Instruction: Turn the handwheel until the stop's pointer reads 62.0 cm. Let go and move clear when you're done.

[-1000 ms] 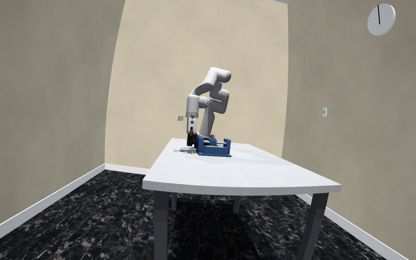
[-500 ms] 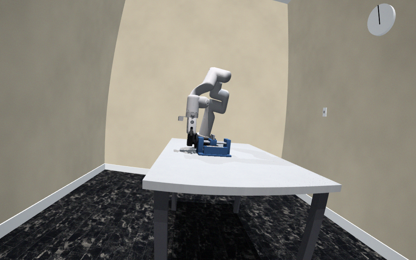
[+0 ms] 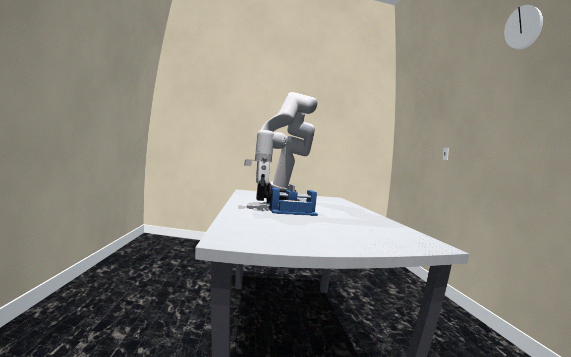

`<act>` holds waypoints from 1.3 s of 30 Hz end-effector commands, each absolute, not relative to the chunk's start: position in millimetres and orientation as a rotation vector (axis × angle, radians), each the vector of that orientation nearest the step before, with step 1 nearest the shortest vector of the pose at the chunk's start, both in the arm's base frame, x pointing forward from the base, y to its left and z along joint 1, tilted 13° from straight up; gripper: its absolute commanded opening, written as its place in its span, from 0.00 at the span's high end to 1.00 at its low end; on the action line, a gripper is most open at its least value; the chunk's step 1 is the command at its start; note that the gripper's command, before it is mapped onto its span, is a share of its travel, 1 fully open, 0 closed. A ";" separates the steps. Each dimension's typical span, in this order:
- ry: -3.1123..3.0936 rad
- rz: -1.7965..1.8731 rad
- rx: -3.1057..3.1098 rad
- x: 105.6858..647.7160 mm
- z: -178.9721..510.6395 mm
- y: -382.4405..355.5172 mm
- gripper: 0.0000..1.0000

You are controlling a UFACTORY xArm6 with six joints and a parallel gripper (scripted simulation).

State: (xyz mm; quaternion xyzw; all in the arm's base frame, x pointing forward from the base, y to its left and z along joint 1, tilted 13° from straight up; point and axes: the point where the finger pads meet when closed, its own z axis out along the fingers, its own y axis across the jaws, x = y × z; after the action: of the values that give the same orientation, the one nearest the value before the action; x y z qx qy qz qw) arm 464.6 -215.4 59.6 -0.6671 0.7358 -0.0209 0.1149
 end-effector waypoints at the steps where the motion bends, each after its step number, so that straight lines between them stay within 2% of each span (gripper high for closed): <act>1: 2.156 -0.063 -1.955 464.8 60.6 -216.0 0.94; 39: 2.156 -0.063 -1.955 464.8 67.7 -217.0 0.94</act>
State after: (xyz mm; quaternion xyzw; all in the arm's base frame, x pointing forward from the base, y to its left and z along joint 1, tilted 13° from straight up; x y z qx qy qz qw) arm 465.0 -216.3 65.3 -0.6671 0.7357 -0.0211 0.1151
